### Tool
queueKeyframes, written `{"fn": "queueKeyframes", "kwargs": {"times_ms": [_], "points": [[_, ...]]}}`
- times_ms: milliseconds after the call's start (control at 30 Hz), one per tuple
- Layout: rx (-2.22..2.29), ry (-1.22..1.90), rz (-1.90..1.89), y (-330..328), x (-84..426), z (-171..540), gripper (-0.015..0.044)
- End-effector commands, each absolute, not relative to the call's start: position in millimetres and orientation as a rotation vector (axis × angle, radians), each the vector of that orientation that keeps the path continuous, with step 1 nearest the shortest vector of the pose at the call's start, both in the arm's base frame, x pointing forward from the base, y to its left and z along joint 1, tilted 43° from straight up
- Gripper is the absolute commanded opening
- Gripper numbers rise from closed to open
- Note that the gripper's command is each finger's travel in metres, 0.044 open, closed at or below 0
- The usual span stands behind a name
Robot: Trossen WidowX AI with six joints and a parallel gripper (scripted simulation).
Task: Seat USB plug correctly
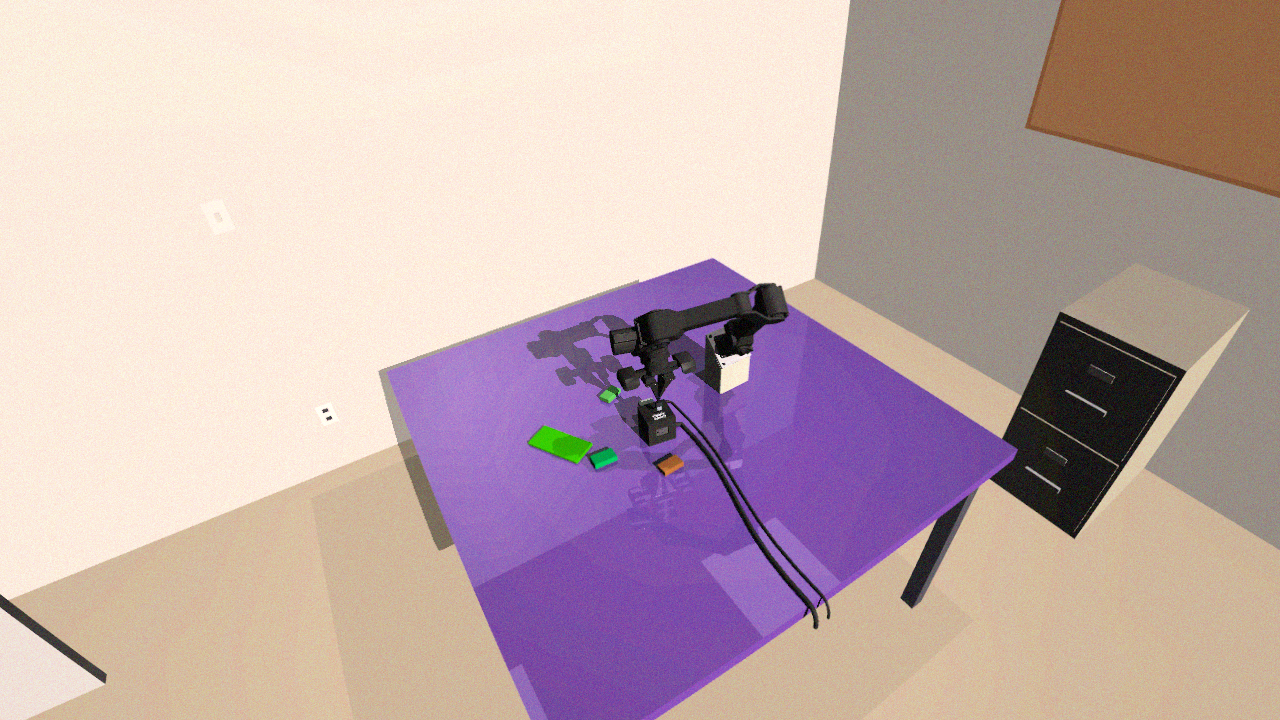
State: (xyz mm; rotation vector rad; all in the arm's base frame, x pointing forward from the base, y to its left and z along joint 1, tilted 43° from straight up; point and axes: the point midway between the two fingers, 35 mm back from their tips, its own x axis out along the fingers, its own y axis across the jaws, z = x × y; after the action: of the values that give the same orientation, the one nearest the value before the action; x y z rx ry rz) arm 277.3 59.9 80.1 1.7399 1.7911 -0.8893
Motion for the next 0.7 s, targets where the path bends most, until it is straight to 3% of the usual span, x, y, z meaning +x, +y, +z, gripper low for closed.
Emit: {"fn": "queueKeyframes", "kwargs": {"times_ms": [0,667], "points": [[1.735,1.789,-0.881,58.9,277.8,80.8,0.0],[1.424,1.818,-0.404,60.2,277.1,79.8,0.0]]}}
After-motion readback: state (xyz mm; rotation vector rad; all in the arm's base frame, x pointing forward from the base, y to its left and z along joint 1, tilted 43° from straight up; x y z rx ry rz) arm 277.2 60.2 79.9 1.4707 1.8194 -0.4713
